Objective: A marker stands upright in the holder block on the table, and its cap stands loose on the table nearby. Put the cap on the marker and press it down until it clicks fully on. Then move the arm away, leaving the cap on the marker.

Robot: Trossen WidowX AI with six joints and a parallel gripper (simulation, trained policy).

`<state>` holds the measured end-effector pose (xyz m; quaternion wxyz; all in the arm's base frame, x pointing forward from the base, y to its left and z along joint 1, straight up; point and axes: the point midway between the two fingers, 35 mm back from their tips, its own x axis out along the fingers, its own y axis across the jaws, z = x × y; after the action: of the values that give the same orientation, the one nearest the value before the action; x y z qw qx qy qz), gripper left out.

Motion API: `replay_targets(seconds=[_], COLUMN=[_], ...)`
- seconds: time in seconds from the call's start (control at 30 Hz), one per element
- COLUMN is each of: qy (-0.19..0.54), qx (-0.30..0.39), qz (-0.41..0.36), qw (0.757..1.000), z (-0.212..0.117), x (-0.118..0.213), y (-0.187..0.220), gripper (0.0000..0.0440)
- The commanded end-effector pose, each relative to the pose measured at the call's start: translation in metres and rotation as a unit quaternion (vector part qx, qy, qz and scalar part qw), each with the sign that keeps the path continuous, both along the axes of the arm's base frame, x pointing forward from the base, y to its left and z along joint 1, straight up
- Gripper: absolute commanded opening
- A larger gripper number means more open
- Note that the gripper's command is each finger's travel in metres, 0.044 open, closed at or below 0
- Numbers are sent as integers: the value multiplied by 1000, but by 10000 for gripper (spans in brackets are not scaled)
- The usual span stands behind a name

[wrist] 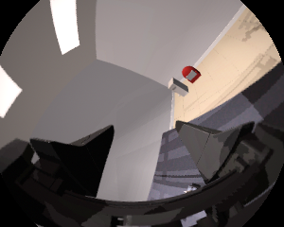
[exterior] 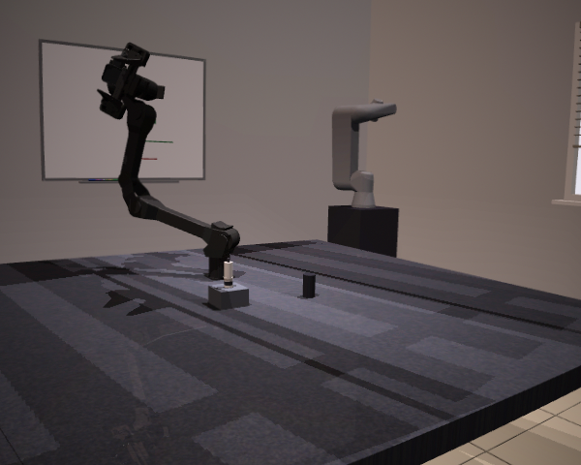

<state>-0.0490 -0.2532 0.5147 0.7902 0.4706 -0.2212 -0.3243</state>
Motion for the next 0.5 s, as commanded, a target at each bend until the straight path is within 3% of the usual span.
replay_targets(seconds=[0.0,0.2,0.47], qy=[2,11,20], qx=[-2,-25,-51], qz=[1,7,17], qw=[1000,1000,998], z=[0,5,9], x=[2,14,28], y=[1,12,24], gripper=[374,228,233])
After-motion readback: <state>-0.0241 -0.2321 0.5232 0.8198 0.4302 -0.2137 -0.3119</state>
